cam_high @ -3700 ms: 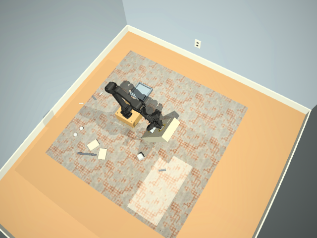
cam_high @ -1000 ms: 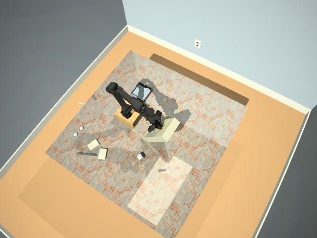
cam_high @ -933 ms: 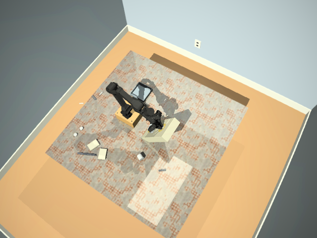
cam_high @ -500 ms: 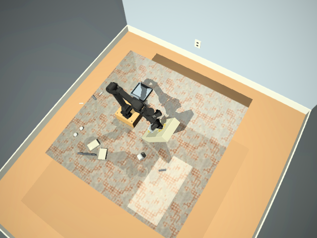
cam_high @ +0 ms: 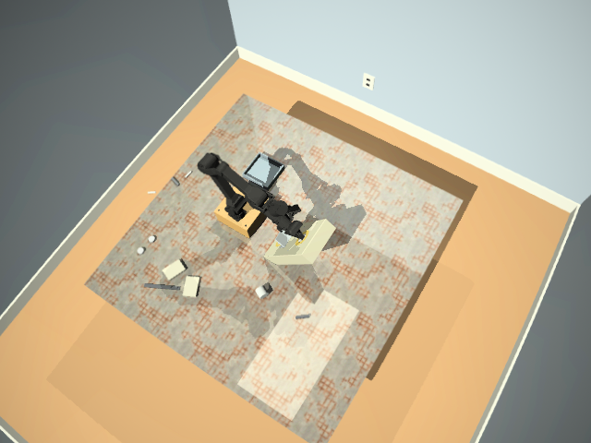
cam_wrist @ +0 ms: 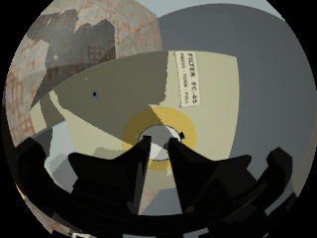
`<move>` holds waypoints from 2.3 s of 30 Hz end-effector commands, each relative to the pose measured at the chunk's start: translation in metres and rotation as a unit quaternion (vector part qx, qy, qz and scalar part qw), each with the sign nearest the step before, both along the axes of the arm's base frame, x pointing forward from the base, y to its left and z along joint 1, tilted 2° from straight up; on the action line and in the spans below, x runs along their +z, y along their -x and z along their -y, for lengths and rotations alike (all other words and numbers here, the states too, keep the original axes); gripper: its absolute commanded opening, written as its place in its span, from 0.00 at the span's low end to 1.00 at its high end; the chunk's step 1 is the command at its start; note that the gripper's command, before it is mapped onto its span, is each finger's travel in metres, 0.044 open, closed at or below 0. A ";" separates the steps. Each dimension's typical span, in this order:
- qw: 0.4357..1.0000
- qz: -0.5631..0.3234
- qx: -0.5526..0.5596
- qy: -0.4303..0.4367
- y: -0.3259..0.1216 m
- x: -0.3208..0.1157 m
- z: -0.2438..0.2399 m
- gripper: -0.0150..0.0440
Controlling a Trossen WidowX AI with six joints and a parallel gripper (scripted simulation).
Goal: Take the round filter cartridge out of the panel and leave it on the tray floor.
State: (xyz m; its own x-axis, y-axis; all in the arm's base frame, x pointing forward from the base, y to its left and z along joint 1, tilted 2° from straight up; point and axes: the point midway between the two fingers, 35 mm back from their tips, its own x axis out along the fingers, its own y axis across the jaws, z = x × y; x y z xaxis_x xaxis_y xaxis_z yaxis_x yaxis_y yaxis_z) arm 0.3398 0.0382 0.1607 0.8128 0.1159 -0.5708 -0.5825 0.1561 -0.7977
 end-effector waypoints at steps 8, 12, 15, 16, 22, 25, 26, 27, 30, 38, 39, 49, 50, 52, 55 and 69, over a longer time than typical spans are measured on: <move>0.979 0.025 0.112 0.166 -0.003 -0.001 0.001 0.25; 0.963 0.033 0.151 0.221 -0.003 -0.001 0.001 0.25; 0.949 0.038 0.177 0.260 -0.003 0.000 0.001 0.25; 0.944 0.039 0.184 0.270 -0.003 0.000 0.001 0.25; 0.953 0.036 0.170 0.250 0.001 0.004 0.002 0.25; 0.954 0.035 0.167 0.245 0.011 0.012 0.003 0.25; 0.955 0.035 0.166 0.243 0.014 0.014 0.004 0.25; 0.956 0.035 0.165 0.241 0.017 0.017 0.004 0.25; 0.958 0.033 0.161 0.236 0.028 0.024 0.005 0.25; 0.962 0.030 0.153 0.223 0.056 0.041 0.009 0.25; 0.963 0.030 0.152 0.222 0.058 0.042 0.009 0.25; 0.963 0.029 0.152 0.222 0.068 0.025 0.010 0.25; 0.963 0.029 0.152 0.222 0.070 0.022 0.010 0.25; 0.963 0.029 0.152 0.222 0.073 0.016 0.010 0.25; 0.963 0.029 0.152 0.222 0.078 0.007 0.011 0.25; 0.962 0.023 0.156 0.224 0.093 -0.024 0.012 0.34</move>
